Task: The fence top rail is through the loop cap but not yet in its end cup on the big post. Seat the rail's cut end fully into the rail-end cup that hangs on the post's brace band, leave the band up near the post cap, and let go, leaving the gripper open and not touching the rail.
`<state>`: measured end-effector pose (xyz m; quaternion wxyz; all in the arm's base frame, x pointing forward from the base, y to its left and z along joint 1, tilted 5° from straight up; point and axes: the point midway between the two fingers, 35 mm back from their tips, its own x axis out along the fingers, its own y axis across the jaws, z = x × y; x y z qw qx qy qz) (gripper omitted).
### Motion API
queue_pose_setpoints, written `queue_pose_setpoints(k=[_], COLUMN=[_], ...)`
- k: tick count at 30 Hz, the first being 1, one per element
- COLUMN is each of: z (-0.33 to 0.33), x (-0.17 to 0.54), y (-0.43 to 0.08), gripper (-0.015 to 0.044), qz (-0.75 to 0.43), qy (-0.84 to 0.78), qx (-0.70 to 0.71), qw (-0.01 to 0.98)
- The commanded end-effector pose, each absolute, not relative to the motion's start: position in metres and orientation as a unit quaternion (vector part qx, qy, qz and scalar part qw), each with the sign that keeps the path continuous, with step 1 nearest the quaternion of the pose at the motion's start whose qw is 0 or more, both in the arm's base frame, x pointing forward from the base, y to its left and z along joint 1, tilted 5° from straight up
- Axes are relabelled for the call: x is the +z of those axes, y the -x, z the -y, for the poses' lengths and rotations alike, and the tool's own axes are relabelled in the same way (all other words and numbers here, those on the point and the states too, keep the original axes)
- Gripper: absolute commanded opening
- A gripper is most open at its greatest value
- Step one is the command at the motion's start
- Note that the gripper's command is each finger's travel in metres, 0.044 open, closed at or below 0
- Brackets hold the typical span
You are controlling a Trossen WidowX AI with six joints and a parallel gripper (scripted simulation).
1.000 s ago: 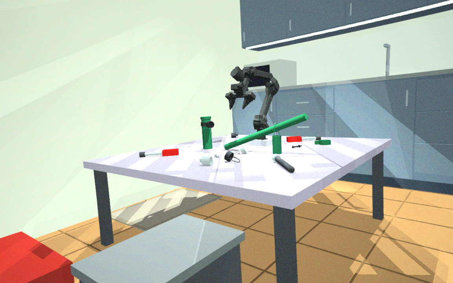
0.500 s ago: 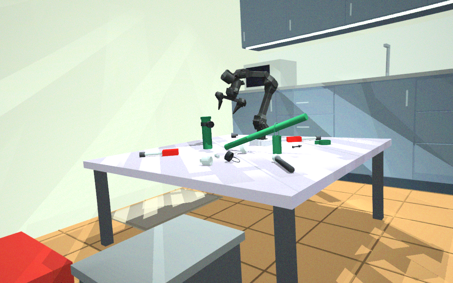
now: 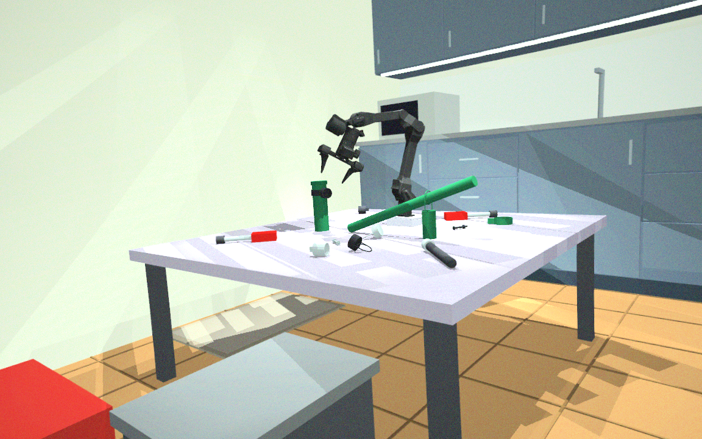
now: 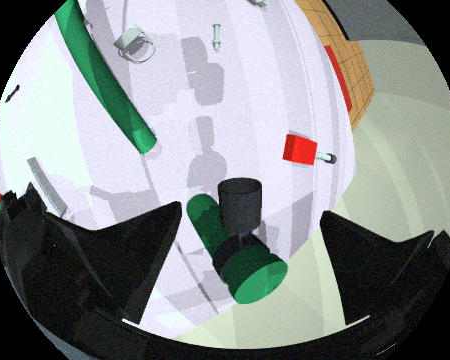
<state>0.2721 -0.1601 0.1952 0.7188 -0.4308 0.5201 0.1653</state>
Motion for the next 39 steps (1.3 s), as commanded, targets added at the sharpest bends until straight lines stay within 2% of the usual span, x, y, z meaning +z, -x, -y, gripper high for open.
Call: queue_pose_setpoints(k=[1, 39], z=[0.174, 0.182], x=[0.193, 0.134], y=[-0.273, -0.288], gripper=[0.044, 0.044], qz=[-0.52, -0.519], qy=[0.463, 0.463], qx=[0.18, 0.179], qw=[0.695, 0.695])
